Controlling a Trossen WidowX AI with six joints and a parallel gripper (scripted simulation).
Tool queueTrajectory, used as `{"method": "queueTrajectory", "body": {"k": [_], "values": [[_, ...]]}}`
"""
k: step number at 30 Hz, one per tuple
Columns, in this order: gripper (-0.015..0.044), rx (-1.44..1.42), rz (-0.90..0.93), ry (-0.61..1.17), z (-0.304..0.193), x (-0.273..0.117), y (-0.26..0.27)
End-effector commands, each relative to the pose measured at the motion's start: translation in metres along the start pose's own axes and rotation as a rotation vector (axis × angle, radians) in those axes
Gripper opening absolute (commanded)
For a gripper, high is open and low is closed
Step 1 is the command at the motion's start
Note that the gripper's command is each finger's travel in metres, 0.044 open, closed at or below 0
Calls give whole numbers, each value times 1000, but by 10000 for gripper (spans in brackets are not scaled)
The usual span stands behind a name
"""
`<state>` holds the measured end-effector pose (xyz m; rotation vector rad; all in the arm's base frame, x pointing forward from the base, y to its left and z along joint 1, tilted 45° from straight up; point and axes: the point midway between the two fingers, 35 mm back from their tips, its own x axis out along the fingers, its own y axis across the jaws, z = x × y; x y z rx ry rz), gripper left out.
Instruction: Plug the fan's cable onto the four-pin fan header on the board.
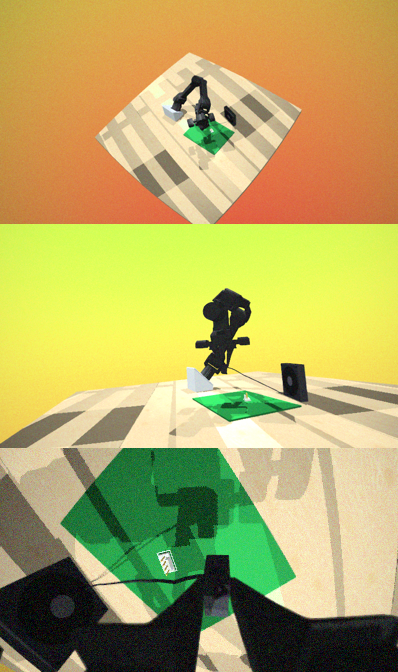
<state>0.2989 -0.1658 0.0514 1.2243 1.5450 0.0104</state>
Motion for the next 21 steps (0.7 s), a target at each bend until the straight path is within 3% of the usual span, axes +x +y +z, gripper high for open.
{"method": "queueTrajectory", "body": {"k": [1, 21], "values": [[0, 32, 4, 0, 1, -1, 0], [0, 5, -130, -125, 6, 20, -9]]}}
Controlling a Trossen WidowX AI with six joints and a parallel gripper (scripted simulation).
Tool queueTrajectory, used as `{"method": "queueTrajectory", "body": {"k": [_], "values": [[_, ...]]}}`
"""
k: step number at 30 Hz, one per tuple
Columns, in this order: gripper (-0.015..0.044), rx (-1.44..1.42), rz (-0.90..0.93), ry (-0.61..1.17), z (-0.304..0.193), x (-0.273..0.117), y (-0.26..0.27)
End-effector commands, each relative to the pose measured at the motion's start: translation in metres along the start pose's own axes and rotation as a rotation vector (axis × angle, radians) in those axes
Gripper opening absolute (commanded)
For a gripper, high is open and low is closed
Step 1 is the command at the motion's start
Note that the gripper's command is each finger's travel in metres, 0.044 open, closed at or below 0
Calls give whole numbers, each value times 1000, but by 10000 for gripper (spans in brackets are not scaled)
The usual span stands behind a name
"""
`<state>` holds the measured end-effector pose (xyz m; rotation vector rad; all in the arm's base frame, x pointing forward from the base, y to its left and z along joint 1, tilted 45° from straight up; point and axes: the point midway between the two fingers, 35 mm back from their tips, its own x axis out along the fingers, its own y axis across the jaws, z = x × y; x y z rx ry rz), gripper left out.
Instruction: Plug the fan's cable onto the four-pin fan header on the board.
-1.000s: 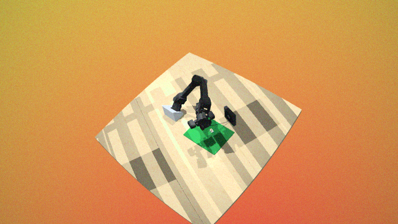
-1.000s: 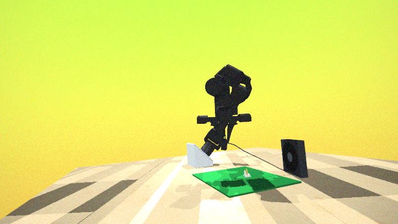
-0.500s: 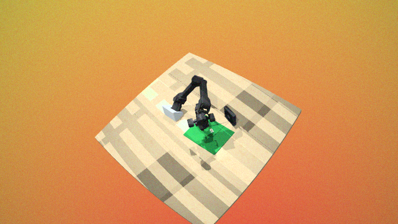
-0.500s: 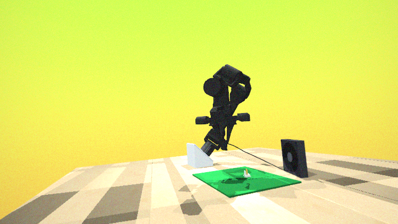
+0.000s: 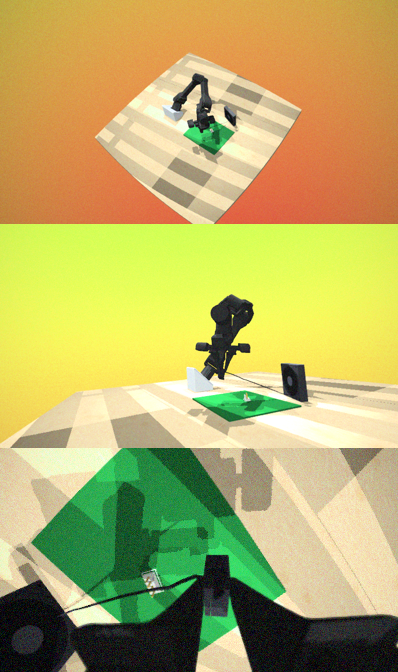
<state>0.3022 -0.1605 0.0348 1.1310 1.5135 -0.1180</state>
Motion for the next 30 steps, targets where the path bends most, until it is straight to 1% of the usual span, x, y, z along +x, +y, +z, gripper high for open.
{"method": "queueTrajectory", "body": {"k": [1, 30], "values": [[0, 2, -38, -29, 0, 6, -4], [0, -17, -183, -283, 6, 28, -10]]}}
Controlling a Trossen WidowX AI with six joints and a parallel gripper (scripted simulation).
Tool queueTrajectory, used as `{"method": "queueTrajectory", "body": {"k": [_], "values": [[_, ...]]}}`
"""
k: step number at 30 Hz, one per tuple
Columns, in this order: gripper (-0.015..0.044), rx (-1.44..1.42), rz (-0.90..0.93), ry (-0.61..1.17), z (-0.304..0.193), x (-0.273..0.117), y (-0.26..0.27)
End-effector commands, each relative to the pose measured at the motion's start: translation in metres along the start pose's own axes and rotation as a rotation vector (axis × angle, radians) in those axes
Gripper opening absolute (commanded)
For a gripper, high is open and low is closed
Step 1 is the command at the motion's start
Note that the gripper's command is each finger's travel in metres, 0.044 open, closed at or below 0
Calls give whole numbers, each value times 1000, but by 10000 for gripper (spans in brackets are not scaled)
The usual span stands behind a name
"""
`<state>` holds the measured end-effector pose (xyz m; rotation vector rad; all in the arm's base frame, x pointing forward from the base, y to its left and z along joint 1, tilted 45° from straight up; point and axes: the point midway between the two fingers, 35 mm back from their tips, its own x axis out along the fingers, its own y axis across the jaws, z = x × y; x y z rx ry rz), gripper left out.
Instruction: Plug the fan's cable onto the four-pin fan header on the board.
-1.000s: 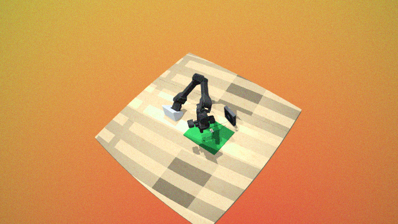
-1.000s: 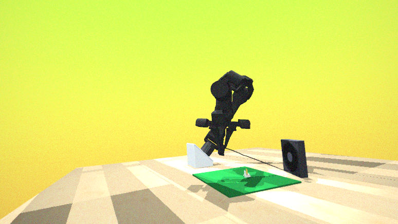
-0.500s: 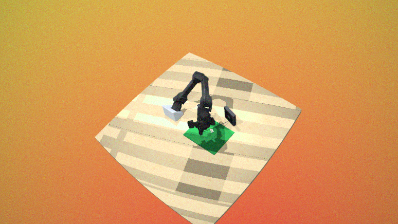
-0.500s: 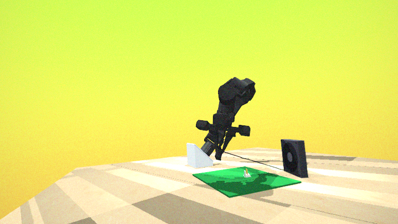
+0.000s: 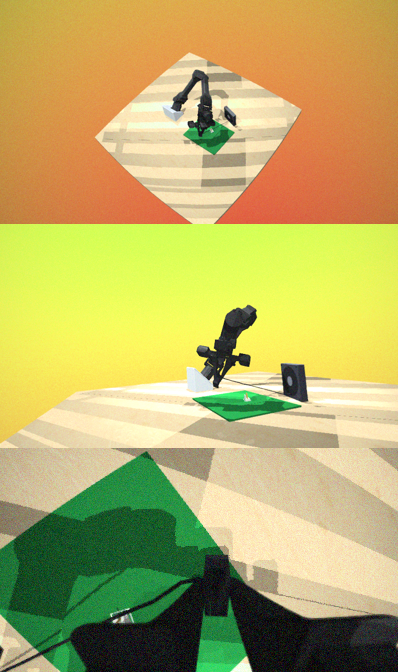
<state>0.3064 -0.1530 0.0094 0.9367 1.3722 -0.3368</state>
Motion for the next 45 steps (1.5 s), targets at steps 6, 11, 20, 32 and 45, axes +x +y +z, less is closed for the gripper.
{"method": "queueTrajectory", "body": {"k": [6, 11, 20, 32, 45], "values": [[0, 9, -45, -88, -1, 6, -3], [0, 12, -59, -139, -1, 8, -3], [0, 20, -76, -232, -1, 10, -2], [0, 36, -85, -361, -2, 11, 1], [0, 62, -73, -502, -5, 8, 4]]}}
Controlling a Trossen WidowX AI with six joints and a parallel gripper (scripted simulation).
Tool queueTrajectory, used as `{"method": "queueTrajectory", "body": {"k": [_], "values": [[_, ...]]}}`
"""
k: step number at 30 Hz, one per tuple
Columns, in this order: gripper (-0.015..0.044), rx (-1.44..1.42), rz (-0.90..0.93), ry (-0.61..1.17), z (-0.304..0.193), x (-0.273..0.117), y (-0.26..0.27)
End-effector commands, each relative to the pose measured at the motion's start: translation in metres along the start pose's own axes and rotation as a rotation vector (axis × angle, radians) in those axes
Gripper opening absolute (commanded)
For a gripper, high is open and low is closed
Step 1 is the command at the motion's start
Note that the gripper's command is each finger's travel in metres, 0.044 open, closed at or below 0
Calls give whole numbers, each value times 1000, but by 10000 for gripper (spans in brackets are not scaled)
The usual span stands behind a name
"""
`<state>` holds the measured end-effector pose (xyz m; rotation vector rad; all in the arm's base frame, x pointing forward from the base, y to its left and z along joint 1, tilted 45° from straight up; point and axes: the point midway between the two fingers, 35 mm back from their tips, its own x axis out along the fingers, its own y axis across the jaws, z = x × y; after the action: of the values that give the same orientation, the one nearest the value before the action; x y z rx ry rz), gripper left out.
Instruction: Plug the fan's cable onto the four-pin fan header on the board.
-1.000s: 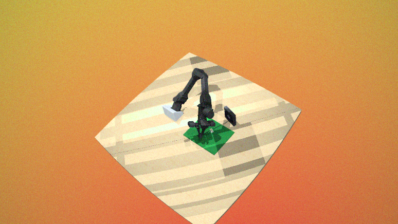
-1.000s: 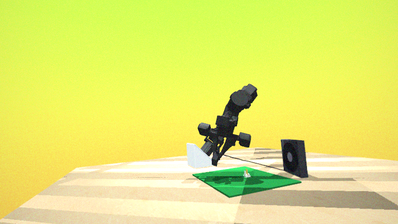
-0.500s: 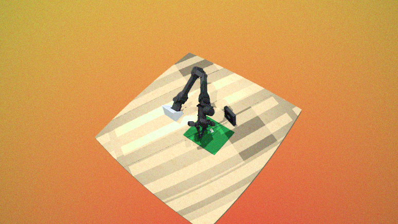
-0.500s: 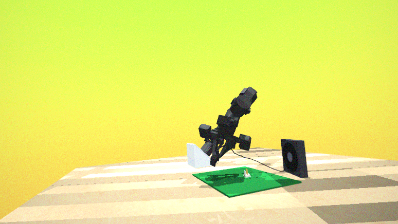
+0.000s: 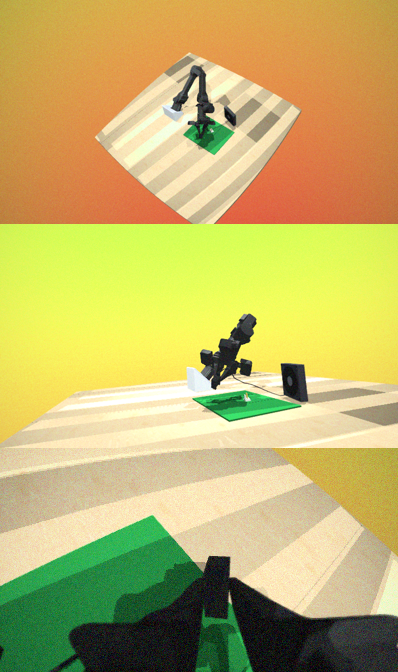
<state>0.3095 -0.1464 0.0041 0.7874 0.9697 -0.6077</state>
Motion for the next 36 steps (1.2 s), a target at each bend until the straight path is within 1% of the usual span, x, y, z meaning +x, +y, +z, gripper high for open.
{"method": "queueTrajectory", "body": {"k": [1, 36], "values": [[0, 14, -2, -43, -2, -1, -1], [0, 162, 114, -410, -11, -32, 3]]}}
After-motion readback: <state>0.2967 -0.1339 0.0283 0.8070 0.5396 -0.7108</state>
